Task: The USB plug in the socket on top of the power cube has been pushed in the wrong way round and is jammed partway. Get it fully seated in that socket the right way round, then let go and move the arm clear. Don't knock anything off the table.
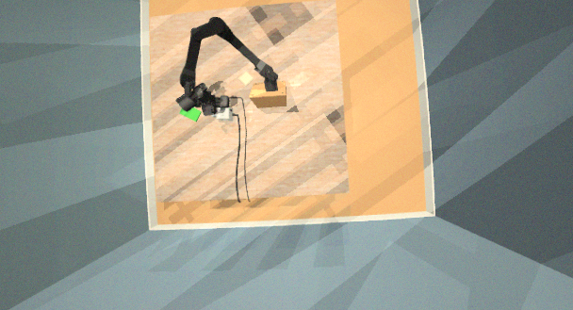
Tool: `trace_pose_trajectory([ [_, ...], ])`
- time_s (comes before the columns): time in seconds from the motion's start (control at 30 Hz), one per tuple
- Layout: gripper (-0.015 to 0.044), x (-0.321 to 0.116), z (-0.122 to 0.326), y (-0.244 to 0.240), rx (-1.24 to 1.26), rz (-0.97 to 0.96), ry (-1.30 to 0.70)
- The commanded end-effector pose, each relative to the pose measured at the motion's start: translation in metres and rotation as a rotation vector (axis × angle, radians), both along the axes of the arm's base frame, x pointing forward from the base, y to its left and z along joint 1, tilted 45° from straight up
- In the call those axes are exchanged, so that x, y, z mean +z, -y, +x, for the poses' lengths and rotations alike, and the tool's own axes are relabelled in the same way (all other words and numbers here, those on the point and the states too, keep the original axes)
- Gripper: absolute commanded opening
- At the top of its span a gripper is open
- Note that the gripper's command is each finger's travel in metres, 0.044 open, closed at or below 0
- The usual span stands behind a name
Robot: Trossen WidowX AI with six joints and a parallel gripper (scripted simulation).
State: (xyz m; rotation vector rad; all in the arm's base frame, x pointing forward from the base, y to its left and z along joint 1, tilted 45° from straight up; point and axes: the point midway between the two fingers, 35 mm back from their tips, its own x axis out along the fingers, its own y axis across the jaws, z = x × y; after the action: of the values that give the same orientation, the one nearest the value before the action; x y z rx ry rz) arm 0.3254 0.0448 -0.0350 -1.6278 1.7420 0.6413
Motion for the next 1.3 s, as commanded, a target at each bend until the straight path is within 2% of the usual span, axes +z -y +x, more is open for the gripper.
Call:
trace_pose_trajectory([
  [0.0, 0.0000, -0.0010, -0.0003, -0.0002, 0.003, 0.007, -0.004],
  [1.27, 0.0000, -0.0059, -0.0001, 0.0013, 0.009, 0.037, -0.005],
])
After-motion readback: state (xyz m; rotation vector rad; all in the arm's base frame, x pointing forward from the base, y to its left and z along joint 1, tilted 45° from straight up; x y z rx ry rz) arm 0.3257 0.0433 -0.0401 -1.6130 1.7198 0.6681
